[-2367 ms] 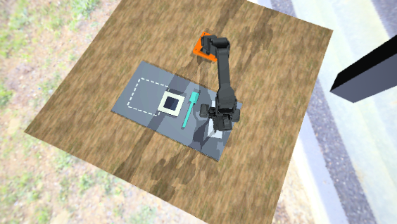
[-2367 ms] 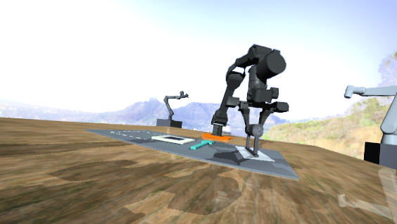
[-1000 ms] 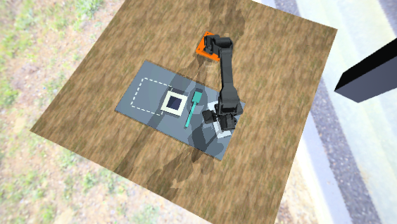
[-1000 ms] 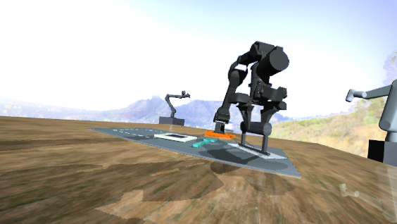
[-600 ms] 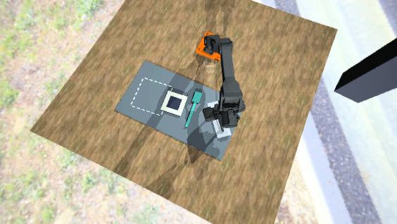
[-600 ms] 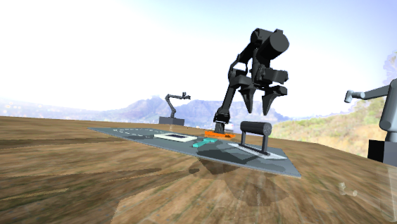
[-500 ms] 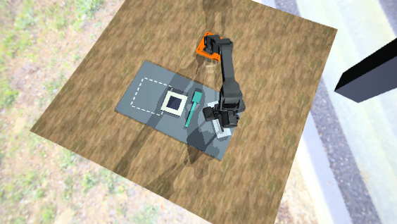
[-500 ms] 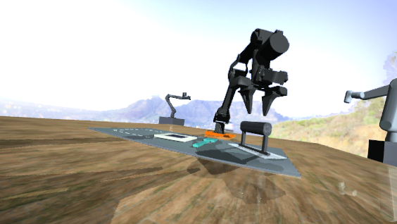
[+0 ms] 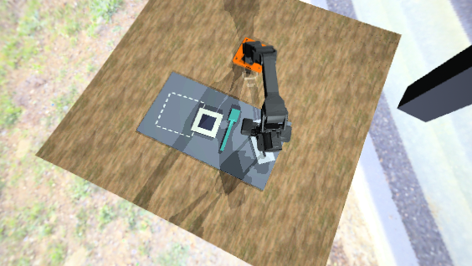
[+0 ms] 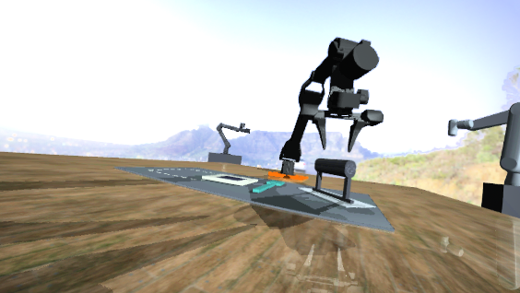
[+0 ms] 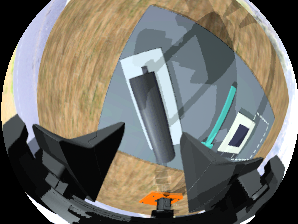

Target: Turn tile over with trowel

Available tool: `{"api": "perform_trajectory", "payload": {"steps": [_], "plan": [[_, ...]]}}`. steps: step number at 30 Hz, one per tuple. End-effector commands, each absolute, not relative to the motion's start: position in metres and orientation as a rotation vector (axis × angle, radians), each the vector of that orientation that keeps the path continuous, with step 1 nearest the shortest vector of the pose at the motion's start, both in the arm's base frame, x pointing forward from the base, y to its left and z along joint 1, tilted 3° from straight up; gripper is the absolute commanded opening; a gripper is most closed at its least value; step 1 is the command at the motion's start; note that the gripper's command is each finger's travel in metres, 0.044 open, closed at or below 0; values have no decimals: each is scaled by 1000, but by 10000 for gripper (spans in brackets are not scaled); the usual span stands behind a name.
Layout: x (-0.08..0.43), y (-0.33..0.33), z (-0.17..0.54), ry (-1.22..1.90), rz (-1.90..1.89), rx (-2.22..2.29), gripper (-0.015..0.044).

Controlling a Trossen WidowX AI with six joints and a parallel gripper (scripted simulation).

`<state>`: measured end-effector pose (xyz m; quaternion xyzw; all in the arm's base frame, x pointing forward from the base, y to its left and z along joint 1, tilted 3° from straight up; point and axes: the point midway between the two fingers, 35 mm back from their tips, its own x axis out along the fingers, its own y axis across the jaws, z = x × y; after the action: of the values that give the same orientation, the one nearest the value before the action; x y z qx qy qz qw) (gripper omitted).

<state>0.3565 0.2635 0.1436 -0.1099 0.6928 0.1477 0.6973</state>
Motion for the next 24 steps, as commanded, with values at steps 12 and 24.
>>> {"api": "perform_trajectory", "payload": {"steps": [12,24], "plan": [[355,262,143,1577,-83,166,270],[355,262,143,1544,-412,491,270]]}}
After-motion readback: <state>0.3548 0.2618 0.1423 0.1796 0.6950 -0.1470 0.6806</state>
